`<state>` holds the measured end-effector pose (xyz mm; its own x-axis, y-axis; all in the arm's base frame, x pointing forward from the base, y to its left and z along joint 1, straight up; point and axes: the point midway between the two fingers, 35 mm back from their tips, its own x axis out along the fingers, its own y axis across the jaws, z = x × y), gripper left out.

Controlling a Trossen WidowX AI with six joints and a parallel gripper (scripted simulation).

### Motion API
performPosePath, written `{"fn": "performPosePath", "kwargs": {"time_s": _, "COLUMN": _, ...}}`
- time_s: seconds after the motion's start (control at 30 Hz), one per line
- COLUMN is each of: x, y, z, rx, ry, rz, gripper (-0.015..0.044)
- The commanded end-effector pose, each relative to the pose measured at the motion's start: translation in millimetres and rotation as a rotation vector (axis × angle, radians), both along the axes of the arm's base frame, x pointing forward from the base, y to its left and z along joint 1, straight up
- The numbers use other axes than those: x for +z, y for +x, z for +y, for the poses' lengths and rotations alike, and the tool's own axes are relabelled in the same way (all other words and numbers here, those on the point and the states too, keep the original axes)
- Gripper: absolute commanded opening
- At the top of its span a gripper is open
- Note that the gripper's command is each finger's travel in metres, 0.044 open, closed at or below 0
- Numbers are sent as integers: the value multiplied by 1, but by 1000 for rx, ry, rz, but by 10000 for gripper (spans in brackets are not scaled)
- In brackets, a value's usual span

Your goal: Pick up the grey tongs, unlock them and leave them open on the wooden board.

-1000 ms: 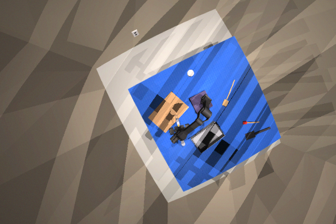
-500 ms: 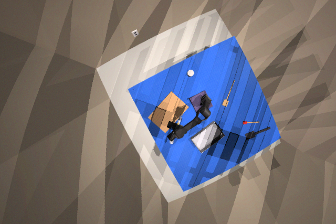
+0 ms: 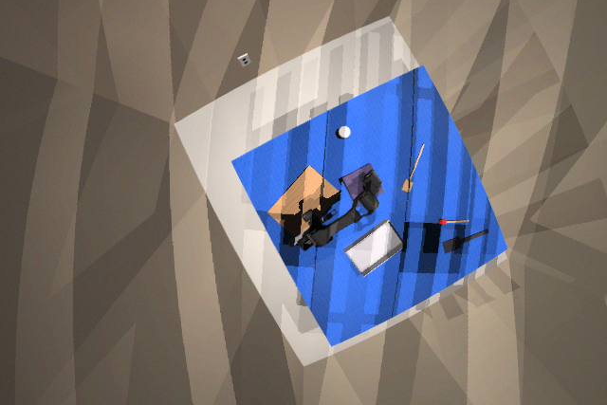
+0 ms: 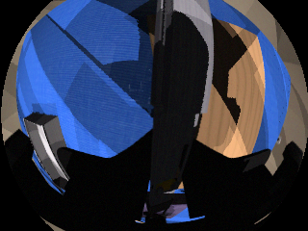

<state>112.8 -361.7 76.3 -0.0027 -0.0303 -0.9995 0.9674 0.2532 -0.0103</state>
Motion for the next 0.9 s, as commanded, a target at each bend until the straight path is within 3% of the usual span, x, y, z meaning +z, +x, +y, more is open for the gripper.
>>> {"fn": "performPosePath", "kwargs": {"time_s": 0.0, "x": 1, "y": -6, "z": -3, "rx": -175, "ry": 0, "rz": -11, "gripper": -150}}
{"fn": "performPosePath", "kwargs": {"time_s": 0.87, "x": 1, "y": -47, "z": -15, "rx": -1194, "ry": -3, "rz": -38, "gripper": -150}}
